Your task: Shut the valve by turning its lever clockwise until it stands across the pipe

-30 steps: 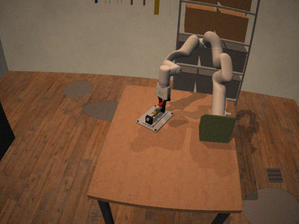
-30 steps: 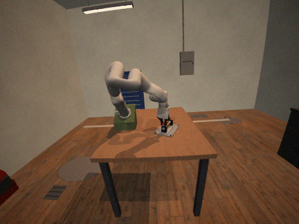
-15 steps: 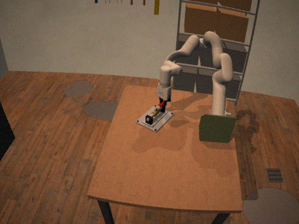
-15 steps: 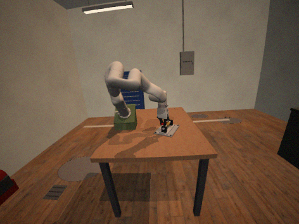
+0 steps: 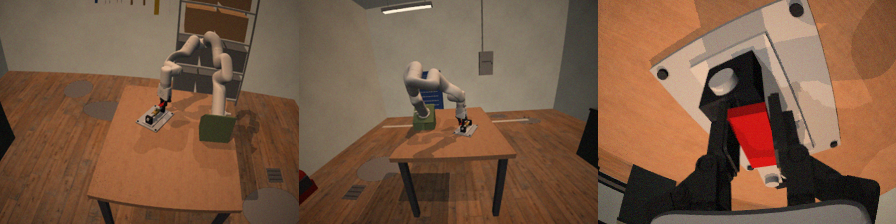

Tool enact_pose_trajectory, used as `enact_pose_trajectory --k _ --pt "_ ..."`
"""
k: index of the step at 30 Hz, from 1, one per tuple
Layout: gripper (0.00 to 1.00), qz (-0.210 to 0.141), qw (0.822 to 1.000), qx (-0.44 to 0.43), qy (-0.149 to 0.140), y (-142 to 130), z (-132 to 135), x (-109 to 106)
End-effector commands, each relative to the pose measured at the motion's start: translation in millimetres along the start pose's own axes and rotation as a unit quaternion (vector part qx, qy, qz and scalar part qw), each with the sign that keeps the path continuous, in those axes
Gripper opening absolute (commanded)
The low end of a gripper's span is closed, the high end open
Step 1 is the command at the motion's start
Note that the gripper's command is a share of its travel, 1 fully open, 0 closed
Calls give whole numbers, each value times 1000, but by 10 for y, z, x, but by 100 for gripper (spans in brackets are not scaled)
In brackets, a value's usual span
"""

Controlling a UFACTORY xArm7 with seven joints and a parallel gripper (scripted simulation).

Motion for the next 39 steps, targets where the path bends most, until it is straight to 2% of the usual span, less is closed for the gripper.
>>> enact_pose_trajectory --k 1,39 --pt "0 -1 1000 17 -1 -22 58 -7" --pt "0 -1 992 124 -1 -76 214 -8"
Point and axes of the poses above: the point where the finger pads meet when closed, its own x axis out along the fingers, its own z axis across the jaws, y = z × x, the point moved 4 cm from there along -x, back along the fingers, and after that the axes turned 11 degrees about -x, right-handed, at the moved point
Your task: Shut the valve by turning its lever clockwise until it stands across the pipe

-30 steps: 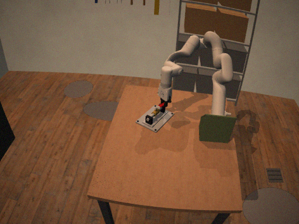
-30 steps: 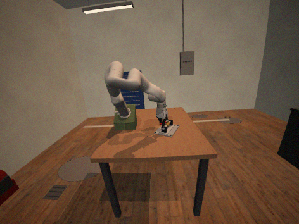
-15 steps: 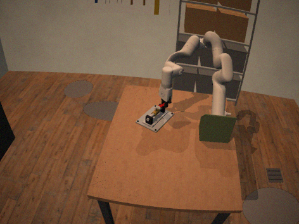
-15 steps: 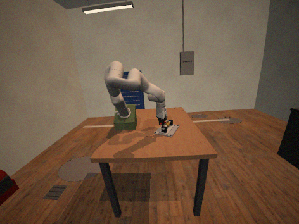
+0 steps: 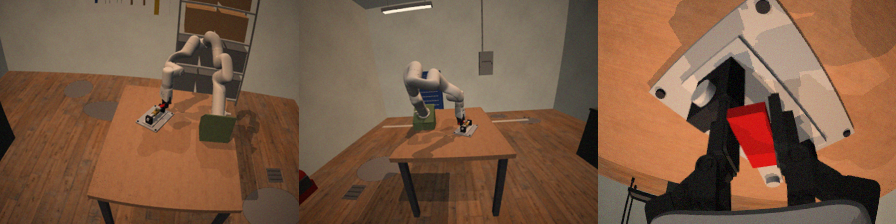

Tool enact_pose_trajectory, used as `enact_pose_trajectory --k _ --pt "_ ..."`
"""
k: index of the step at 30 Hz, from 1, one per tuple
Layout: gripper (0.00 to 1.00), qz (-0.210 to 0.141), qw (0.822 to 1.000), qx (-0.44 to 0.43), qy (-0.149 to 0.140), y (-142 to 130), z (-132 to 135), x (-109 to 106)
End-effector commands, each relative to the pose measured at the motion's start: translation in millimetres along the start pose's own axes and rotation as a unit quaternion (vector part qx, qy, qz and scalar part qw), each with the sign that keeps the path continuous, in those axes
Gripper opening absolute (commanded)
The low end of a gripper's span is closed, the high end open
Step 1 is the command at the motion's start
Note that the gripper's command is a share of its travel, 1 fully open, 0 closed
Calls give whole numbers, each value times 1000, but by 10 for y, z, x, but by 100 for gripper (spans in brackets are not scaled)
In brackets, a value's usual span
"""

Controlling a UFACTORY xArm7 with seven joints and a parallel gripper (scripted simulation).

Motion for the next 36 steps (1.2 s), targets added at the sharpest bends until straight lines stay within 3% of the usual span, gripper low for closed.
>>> enact_pose_trajectory --k 1,36 --pt "0 -2 1000 12 -1 -20 63 -9" --pt "0 -1 994 113 -2 -68 210 -10"
Point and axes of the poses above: the point where the finger pads meet when closed, its own x axis out along the fingers, its own z axis across the jaws, y = z × x, the point moved 4 cm from there along -x, back along the fingers, and after that the axes turned 11 degrees about -x, right-handed, at the moved point
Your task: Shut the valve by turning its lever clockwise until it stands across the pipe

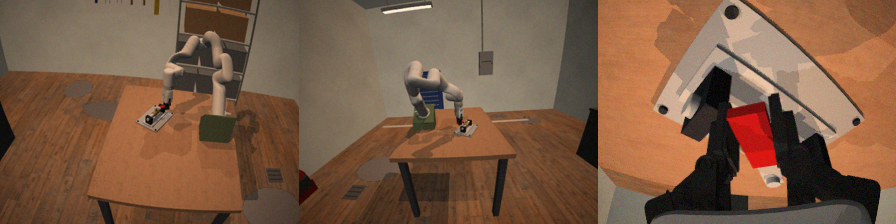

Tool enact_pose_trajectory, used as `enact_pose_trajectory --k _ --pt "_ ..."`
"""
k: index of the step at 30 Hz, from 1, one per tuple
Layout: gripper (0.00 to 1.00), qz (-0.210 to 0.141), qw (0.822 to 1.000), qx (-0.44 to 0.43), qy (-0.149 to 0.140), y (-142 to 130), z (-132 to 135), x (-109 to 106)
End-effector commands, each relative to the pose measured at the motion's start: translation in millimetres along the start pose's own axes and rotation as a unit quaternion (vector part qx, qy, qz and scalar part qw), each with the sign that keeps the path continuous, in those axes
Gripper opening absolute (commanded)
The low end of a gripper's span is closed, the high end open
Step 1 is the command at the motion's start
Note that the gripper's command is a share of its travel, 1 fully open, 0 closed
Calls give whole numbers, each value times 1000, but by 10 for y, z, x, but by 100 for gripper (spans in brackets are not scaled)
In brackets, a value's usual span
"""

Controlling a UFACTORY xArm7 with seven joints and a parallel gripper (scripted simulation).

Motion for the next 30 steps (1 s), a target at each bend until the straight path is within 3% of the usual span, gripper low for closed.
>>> enact_pose_trajectory --k 1,30 --pt "0 -3 1000 12 -2 -19 68 -11" --pt "0 -3 996 88 -2 -53 180 -12"
Point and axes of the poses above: the point where the finger pads meet when closed, its own x axis out along the fingers, its own z axis across the jaws, y = z × x, the point moved 4 cm from there along -x, back along the fingers, and after that the axes turned 11 degrees about -x, right-handed, at the moved point
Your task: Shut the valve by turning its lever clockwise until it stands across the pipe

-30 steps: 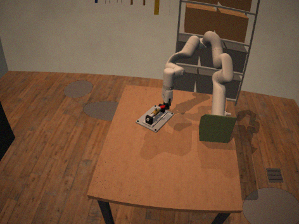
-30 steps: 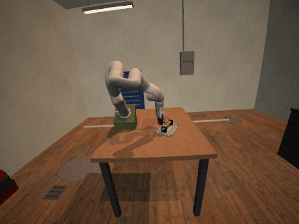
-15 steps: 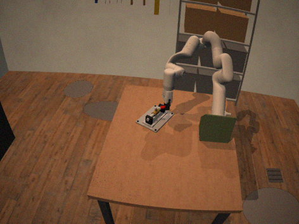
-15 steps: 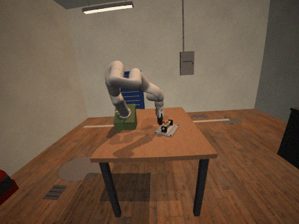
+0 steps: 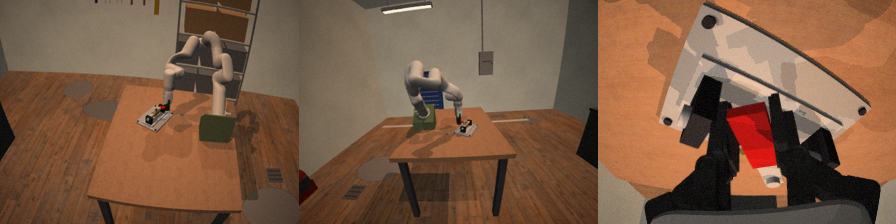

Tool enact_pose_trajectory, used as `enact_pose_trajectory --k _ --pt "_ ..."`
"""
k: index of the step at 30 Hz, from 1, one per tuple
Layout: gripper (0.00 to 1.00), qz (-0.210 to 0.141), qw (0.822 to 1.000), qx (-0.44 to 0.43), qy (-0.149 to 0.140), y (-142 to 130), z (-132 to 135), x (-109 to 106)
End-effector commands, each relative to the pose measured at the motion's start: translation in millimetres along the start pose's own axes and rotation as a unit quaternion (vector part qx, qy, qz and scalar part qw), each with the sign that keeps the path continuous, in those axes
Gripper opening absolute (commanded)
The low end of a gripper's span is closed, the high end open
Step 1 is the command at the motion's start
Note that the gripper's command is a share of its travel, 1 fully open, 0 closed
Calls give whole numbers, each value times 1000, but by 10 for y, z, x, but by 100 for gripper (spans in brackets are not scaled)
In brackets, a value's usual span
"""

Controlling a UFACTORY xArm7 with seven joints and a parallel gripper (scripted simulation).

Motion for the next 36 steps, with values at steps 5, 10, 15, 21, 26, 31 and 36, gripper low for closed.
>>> enact_pose_trajectory --k 5,10,15,21,26,31,36 --pt "0 -3 1000 28 -3 -24 91 -13" --pt "0 -3 1000 31 -3 -25 95 -13" --pt "0 -3 999 53 -3 -34 128 -14" --pt "0 -3 998 68 -3 -41 151 -14" --pt "0 -3 997 80 -3 -48 169 -14" --pt "0 -3 996 93 -3 -55 187 -14" --pt "0 -3 994 106 -3 -62 206 -14"
Point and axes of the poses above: the point where the finger pads meet when closed, its own x axis out along the fingers, its own z axis across the jaws, y = z × x, the point moved 4 cm from there along -x, back along the fingers, and after that the axes turned 11 degrees about -x, right-handed, at the moved point
